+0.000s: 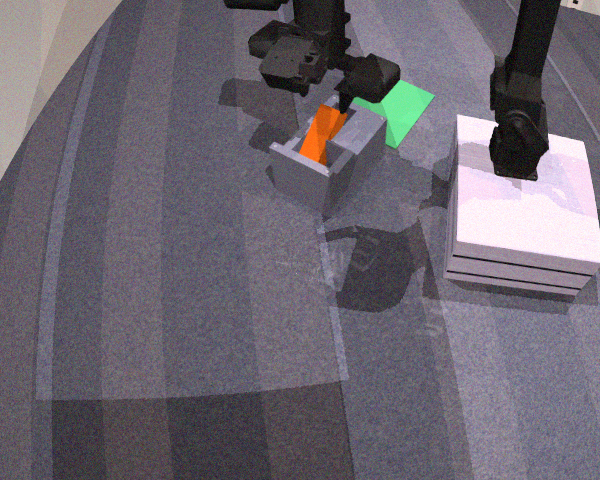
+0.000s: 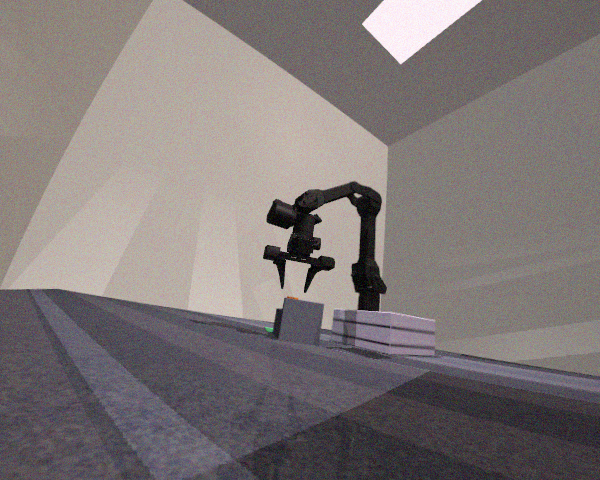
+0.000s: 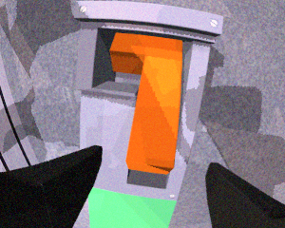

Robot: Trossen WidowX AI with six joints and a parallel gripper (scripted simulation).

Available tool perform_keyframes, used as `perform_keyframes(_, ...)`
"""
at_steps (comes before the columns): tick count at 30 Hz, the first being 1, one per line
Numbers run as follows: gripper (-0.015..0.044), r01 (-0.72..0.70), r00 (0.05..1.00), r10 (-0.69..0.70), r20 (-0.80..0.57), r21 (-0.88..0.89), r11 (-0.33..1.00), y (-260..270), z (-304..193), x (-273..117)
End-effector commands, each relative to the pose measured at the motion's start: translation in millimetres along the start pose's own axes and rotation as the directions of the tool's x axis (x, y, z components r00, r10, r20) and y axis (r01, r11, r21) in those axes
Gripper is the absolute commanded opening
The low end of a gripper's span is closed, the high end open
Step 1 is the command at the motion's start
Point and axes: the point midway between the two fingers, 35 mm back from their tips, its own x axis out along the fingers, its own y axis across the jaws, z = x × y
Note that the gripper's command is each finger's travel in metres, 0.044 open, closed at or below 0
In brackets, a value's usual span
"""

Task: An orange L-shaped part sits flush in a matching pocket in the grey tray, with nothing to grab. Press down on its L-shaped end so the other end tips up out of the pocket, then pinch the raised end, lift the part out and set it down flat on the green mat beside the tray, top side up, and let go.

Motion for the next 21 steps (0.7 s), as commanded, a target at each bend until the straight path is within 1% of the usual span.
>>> perform_keyframes(1,0.028,-0.003,1.0,0.003,-0.001,-0.005,1.0,0.3,-0.3,7.1)
perform_keyframes(21,0.028,-0.003,1.0,0.003,-0.001,-0.005,1.0,0.5,-0.3,39.8)
